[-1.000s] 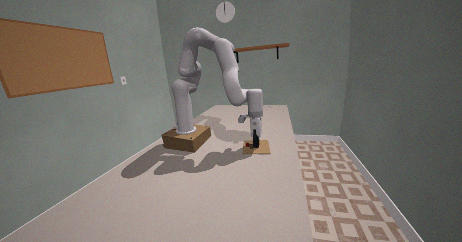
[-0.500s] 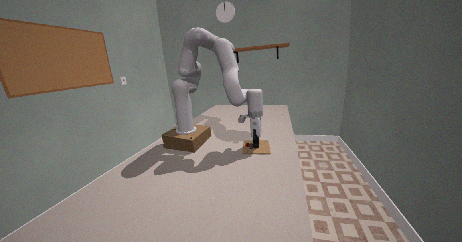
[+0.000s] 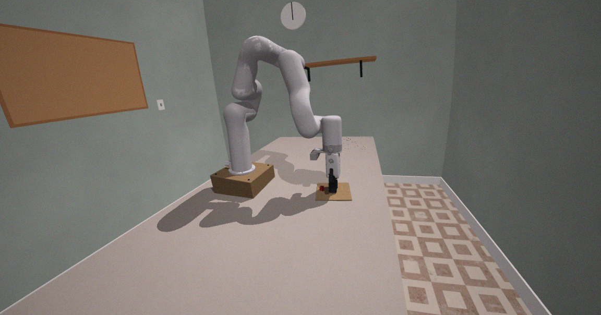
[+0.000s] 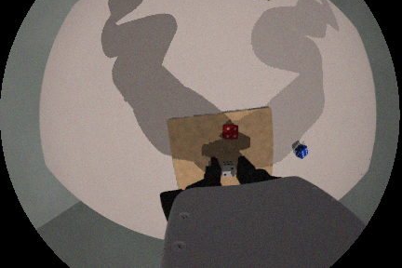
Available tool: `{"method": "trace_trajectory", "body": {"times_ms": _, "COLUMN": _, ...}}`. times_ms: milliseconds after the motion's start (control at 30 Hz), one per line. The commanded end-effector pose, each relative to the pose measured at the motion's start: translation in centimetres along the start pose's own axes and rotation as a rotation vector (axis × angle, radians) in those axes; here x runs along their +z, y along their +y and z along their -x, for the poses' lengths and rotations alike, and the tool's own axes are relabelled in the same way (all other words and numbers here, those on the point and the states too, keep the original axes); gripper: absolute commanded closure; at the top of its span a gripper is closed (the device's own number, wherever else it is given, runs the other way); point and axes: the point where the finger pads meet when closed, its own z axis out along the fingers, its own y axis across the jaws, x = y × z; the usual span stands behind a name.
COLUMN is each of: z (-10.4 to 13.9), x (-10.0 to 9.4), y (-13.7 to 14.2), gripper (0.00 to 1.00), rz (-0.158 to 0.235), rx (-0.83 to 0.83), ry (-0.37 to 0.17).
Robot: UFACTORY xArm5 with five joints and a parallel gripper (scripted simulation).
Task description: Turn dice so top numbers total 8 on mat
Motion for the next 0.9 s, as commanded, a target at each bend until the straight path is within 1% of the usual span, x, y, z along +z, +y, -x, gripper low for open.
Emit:
{"method": "trace_trajectory", "body": {"times_ms": 0, "z": 0.1, "x": -0.2, "y": 0.0, "gripper": 0.69, "rz": 0.0, "rx": 0.0, "ry": -0.003}}
{"method": "trace_trajectory", "body": {"times_ms": 167, "z": 0.1, "x": -0.6, "y": 0.0, "gripper": 0.69, "rz": 0.0, "rx": 0.0, "ry": -0.003}}
{"method": "trace_trajectory", "body": {"times_ms": 233, "z": 0.1, "x": -1.1, "y": 0.0, "gripper": 0.69, "rz": 0.0, "rx": 0.0, "ry": -0.003}}
{"method": "trace_trajectory", "body": {"times_ms": 367, "z": 0.1, "x": -2.8, "y": -0.1, "gripper": 0.69, "rz": 0.0, "rx": 0.0, "ry": -0.003}}
{"method": "trace_trajectory", "body": {"times_ms": 667, "z": 0.1, "x": -7.6, "y": -0.2, "gripper": 0.69, "rz": 0.0, "rx": 0.0, "ry": -0.003}}
{"method": "trace_trajectory", "body": {"times_ms": 733, "z": 0.1, "x": -7.6, "y": -0.2, "gripper": 0.69, "rz": 0.0, "rx": 0.0, "ry": -0.003}}
{"method": "trace_trajectory", "body": {"times_ms": 867, "z": 0.1, "x": -8.8, "y": -0.3, "gripper": 0.69, "rz": 0.0, "rx": 0.0, "ry": -0.003}}
